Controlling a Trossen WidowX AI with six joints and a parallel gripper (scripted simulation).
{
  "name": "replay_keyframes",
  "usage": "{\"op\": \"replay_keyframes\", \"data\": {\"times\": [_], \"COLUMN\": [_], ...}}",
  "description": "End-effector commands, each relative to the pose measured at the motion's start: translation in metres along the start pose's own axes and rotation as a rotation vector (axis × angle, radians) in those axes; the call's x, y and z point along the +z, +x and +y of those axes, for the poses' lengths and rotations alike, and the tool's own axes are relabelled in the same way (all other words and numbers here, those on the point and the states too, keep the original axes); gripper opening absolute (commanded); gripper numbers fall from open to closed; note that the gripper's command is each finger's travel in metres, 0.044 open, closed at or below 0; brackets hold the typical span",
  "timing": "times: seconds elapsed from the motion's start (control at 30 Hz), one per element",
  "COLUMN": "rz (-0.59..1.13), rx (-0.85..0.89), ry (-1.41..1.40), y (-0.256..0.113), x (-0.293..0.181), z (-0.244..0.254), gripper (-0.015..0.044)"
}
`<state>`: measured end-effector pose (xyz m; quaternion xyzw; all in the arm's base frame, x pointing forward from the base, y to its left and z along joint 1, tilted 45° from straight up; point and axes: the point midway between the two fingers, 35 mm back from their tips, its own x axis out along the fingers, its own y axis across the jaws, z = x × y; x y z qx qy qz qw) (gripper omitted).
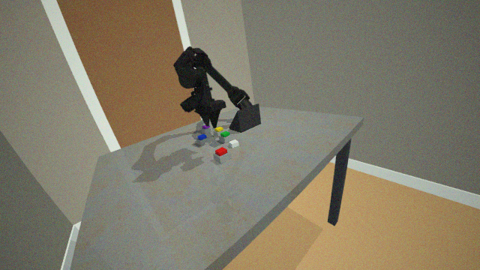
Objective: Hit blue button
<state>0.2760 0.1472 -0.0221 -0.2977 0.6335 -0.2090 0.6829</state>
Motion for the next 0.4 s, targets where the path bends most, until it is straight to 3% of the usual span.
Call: {"op": "replay_keyframes", "data": {"times": [0.0, 0.1, 0.37], "rz": [0.011, 0.012, 0.012], "rx": [-0.013, -0.03, -0.032], "ry": [0.001, 0.007, 0.008], "y": [-0.011, -0.015, -0.015], "x": [-0.024, -0.046, -0.048], "z": [0.065, 0.103, 0.107], "gripper": [0.0361, 0.04, 0.04]}}
